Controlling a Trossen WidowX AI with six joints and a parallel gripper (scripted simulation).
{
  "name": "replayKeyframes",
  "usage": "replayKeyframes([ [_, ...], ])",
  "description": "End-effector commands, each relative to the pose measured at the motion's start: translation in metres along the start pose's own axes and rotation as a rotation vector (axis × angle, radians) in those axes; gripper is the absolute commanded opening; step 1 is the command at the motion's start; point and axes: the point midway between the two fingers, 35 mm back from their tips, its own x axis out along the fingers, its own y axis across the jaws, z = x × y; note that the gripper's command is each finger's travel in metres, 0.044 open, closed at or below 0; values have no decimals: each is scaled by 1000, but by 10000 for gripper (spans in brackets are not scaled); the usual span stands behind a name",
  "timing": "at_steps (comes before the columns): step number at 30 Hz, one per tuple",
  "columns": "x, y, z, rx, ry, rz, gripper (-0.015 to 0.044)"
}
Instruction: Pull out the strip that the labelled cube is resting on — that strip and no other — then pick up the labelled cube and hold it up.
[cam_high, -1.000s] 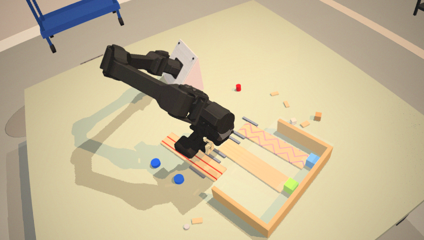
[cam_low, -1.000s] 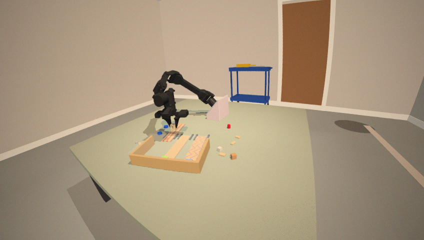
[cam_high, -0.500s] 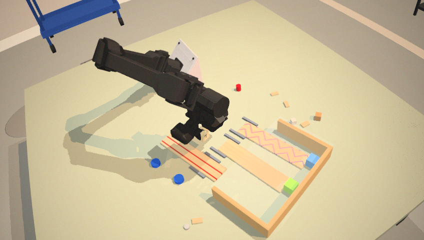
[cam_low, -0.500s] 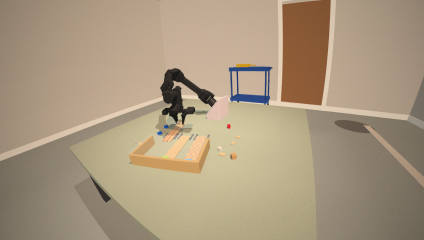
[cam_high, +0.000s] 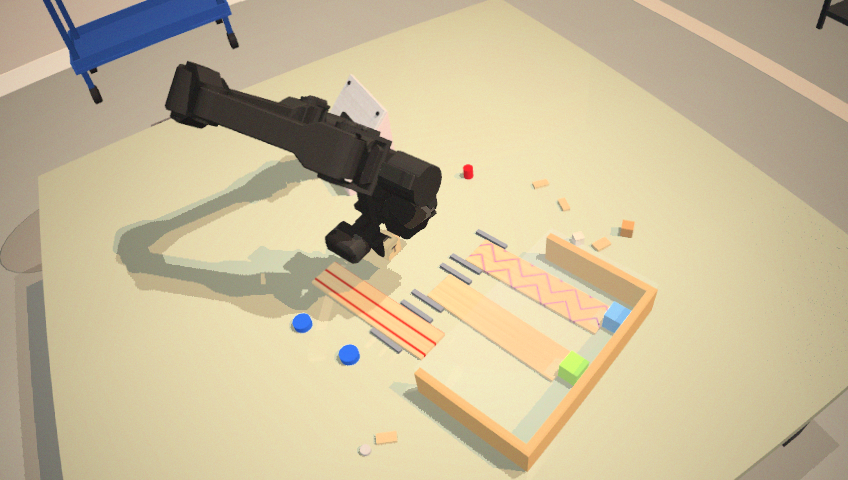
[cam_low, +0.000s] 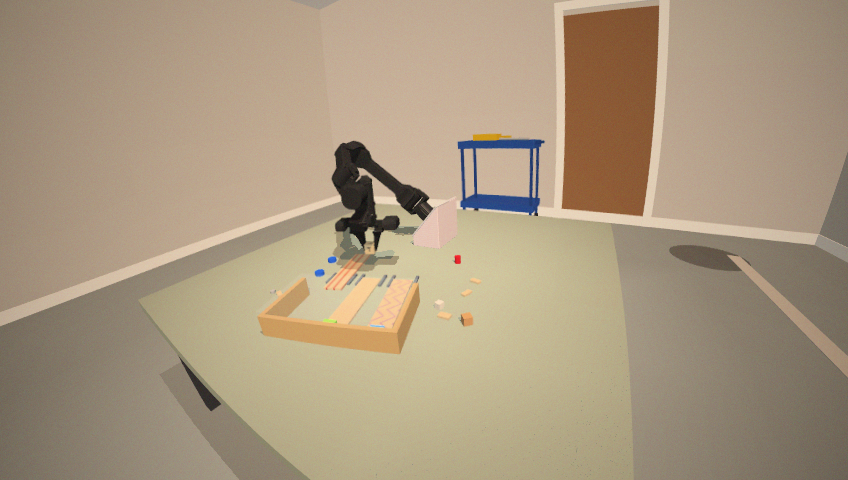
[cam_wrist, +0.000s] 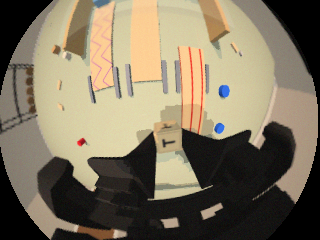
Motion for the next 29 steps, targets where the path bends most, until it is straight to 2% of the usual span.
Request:
replayKeyframes([
  [1, -22, 1, 0, 8, -14, 4, 0],
  [4, -31, 1, 0, 8, -14, 4, 0],
  [29, -31, 1, 0, 8, -14, 4, 0],
])
